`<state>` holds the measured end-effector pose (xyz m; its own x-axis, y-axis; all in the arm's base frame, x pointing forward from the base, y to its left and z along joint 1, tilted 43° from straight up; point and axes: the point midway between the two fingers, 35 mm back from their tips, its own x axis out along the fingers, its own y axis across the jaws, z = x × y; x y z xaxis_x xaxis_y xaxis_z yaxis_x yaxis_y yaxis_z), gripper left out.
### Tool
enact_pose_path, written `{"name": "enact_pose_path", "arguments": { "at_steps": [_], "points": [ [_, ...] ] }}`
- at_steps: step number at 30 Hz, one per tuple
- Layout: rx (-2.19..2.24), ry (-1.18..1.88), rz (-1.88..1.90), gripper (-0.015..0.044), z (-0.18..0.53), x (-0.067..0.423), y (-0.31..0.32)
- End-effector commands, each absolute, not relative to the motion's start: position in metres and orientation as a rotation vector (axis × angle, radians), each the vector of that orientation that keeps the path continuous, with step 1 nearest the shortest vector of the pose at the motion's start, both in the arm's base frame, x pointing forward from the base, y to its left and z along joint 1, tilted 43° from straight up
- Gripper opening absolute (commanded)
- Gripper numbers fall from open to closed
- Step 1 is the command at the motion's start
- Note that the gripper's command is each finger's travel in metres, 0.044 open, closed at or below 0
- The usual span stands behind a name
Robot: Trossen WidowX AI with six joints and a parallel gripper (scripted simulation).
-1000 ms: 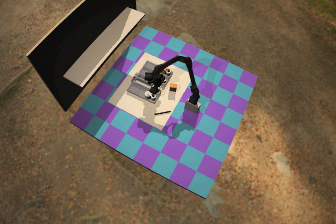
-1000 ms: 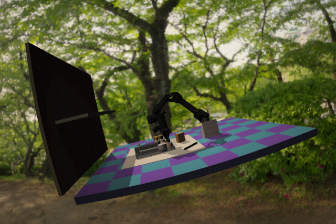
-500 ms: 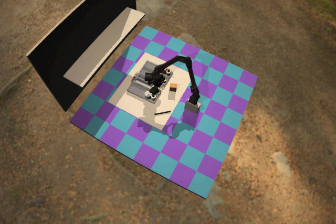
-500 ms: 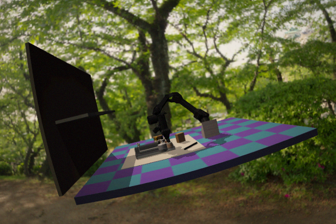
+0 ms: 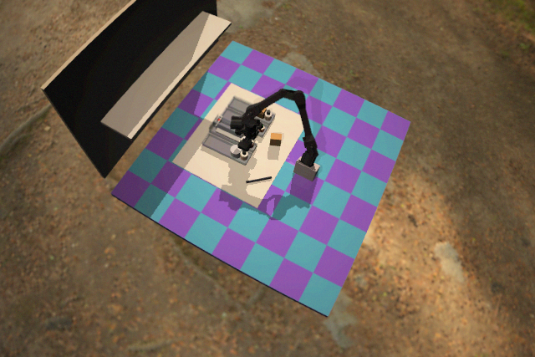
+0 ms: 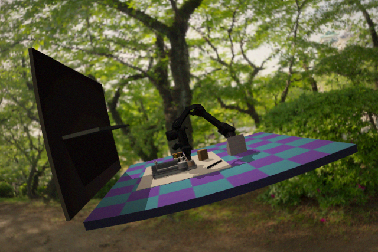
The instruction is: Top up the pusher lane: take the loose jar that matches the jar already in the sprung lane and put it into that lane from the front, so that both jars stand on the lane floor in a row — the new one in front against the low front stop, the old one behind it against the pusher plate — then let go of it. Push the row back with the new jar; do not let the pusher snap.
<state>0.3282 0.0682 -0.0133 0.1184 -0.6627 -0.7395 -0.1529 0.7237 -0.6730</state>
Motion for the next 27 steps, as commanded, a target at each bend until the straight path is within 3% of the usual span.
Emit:
{"name": "enact_pose_path", "arguments": {
  "at_steps": [1, 27],
  "points": [
    [-0.719, 1.41, -0.432, 0.0, -0.0135, 0.3326, 0.0663],
    [-0.72, 1.41, -0.432, 0.0, -0.0193, 0.332, 0.0604]
  ]
}}
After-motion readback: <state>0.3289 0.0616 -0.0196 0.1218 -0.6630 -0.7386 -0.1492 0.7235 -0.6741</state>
